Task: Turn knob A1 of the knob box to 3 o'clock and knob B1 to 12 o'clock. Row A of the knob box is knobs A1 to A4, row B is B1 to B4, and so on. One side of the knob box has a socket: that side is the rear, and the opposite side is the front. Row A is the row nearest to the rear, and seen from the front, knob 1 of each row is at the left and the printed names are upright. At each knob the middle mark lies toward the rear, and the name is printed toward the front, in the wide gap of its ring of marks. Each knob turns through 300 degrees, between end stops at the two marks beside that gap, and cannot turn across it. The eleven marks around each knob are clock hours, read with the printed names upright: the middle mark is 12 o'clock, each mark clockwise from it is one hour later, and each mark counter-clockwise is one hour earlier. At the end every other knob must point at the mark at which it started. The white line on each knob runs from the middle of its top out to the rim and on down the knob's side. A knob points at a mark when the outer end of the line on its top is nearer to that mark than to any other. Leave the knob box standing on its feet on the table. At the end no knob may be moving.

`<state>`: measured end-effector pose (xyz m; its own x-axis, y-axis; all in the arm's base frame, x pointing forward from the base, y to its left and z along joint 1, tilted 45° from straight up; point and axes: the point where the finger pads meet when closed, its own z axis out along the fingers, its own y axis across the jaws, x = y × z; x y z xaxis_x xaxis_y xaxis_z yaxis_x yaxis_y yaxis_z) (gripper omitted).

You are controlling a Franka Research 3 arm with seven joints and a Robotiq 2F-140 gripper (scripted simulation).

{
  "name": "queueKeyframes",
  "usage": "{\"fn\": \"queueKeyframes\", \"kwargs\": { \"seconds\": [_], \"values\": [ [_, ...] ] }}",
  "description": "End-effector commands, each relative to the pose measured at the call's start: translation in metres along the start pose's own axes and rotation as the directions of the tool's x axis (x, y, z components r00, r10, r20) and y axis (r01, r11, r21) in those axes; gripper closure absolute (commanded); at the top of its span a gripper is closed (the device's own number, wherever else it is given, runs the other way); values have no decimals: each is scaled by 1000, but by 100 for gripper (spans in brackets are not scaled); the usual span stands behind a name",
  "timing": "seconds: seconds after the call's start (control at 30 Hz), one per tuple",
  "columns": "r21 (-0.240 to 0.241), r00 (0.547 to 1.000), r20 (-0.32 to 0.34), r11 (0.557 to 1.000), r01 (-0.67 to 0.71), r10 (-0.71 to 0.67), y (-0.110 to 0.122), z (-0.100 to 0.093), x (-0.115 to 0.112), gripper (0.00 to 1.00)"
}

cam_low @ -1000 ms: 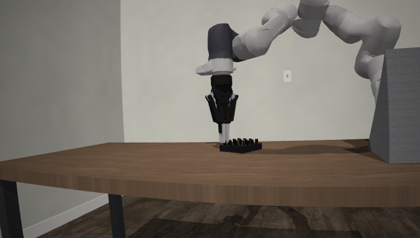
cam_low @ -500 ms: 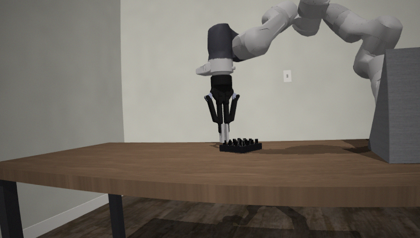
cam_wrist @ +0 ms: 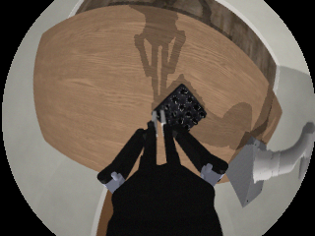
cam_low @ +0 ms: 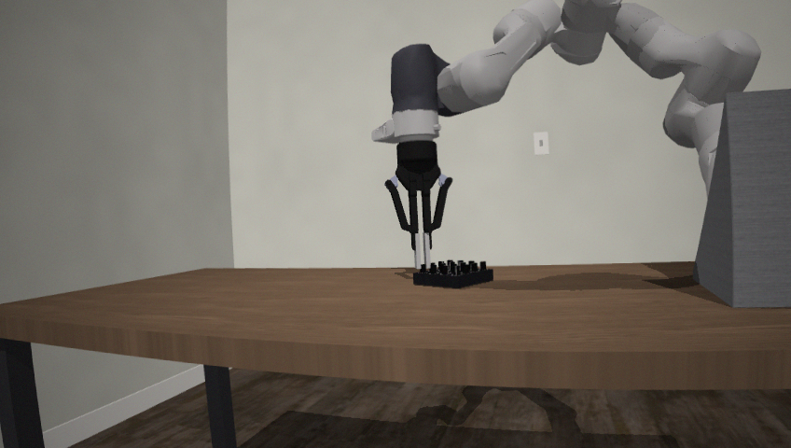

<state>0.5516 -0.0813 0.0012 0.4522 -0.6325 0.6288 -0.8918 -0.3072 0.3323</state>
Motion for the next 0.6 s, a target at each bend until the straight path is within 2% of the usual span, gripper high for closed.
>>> {"fn": "queueKeyframes", "kwargs": {
  "seconds": [0.0,0.3,0.57],
  "values": [
    [5,988,-4,988,-156,156,0,2,0,95],
    [6,966,-3,966,-260,260,0,2,0,95],
    [6,917,-2,917,-398,398,0,2,0,95]
  ]
}}
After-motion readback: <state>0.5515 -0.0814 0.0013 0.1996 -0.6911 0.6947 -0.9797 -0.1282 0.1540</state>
